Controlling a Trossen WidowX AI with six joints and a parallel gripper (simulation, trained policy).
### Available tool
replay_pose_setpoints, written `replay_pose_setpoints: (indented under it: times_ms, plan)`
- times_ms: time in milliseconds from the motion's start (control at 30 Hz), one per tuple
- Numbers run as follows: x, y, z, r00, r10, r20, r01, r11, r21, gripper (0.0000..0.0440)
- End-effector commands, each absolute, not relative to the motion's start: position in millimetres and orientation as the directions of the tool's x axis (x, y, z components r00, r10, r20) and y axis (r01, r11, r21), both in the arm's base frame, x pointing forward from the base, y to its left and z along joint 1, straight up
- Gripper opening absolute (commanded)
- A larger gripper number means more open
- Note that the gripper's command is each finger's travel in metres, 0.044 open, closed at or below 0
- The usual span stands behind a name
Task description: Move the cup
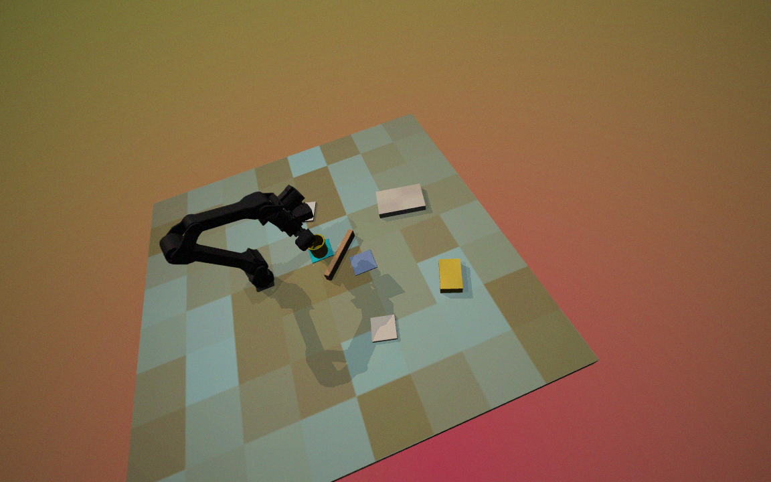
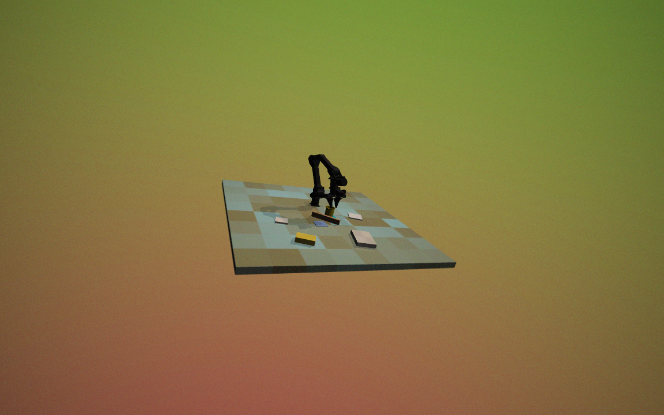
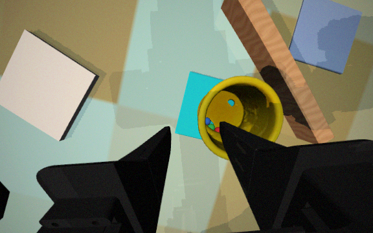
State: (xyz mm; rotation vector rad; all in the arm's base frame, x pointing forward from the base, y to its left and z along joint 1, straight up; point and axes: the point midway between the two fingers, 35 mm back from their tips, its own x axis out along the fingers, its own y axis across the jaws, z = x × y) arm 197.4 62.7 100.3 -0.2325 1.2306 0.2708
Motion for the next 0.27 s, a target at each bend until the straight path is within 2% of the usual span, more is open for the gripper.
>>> replay_pose_setpoints:
  times_ms: [0,233]
  plan:
    - [196.3,62.6,107.3,0.331,0.093,-0.939,-0.315,0.949,-0.017,0.0225]
    - [195.7,60.9,124.5,0.385,0.113,-0.916,-0.291,0.957,-0.004,0.0257]
